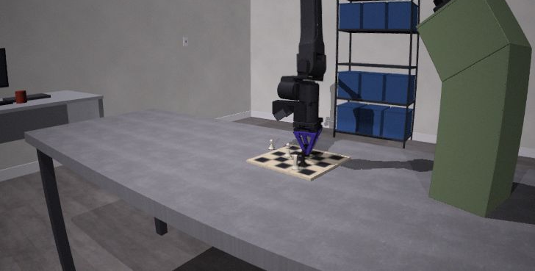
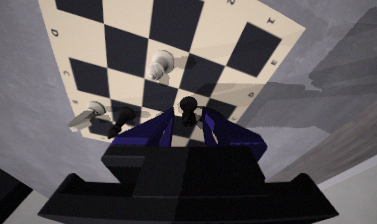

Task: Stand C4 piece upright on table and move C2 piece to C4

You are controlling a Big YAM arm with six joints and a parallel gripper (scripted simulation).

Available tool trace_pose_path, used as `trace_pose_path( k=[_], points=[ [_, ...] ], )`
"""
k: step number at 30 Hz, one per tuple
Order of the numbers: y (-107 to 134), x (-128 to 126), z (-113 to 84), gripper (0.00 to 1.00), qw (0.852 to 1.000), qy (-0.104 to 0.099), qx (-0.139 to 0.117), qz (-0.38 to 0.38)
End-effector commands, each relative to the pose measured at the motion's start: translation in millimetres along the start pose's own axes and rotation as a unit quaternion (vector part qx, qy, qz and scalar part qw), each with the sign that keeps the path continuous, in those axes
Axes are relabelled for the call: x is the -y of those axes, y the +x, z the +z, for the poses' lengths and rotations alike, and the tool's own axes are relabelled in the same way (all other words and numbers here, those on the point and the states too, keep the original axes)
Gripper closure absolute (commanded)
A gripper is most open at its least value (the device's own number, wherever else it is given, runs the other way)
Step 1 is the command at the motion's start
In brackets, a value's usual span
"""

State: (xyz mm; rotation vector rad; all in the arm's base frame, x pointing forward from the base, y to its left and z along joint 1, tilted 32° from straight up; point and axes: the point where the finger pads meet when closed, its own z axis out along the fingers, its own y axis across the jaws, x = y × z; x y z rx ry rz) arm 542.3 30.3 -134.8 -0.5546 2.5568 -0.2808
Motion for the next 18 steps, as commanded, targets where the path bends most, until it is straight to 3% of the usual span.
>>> trace_pose_path(
  k=[1,8,9,18],
  points=[
    [-8.3,12.4,-6.1,0.64,1.000,0.007,0.013,0.003],
    [-8.3,12.4,-6.1,0.64,1.000,0.007,0.013,0.003],
    [-8.3,12.4,-6.1,1.00,1.000,0.007,0.013,0.003],
    [-8.3,12.4,-6.1,1.00,1.000,0.007,0.013,0.003]
  ],
)
